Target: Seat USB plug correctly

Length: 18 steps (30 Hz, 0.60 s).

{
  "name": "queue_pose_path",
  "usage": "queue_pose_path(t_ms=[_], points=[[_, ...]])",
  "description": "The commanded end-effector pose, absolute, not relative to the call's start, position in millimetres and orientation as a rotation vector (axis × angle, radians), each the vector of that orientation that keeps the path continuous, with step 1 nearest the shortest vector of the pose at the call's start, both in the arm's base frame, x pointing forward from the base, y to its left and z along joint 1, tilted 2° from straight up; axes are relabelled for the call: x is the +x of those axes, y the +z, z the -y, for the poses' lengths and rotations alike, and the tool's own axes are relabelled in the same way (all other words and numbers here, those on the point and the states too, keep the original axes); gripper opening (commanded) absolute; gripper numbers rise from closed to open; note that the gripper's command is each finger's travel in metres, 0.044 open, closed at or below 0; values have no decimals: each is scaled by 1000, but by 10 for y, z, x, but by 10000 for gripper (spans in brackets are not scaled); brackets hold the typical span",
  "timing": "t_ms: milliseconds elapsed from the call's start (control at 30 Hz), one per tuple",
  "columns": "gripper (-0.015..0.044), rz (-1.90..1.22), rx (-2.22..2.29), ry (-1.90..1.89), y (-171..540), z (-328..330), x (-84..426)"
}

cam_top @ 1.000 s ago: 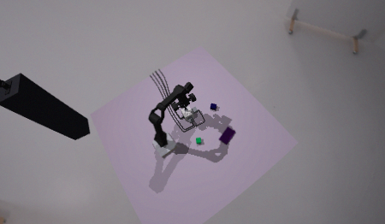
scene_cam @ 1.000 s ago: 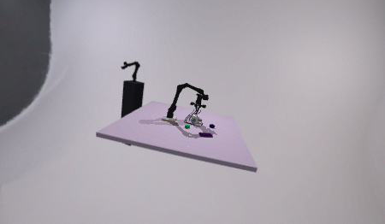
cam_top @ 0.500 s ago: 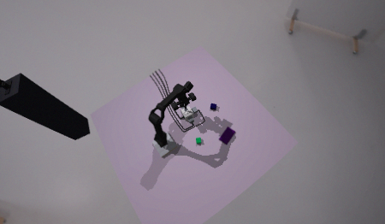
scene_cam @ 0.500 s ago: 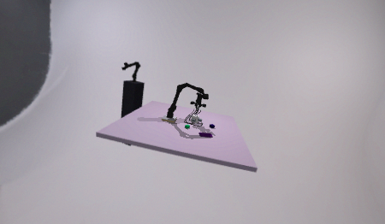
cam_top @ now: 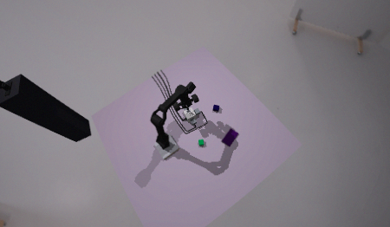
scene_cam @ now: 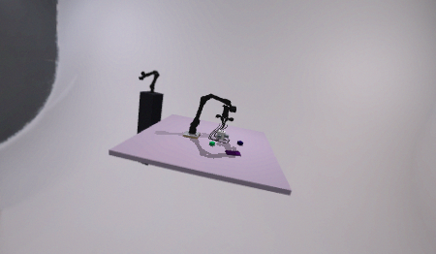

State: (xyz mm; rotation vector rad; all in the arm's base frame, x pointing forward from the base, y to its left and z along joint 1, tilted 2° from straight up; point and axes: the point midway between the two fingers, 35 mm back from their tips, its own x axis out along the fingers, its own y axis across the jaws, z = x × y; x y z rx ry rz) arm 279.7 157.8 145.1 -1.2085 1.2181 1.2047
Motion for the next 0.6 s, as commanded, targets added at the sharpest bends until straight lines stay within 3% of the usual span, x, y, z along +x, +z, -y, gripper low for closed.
queue_pose_path(t_ms=[0,567], points=[[0,-1262,-1140,1136,1447,-1577,2794],[0,-1428,-799,793,1445,-1576,2793]])
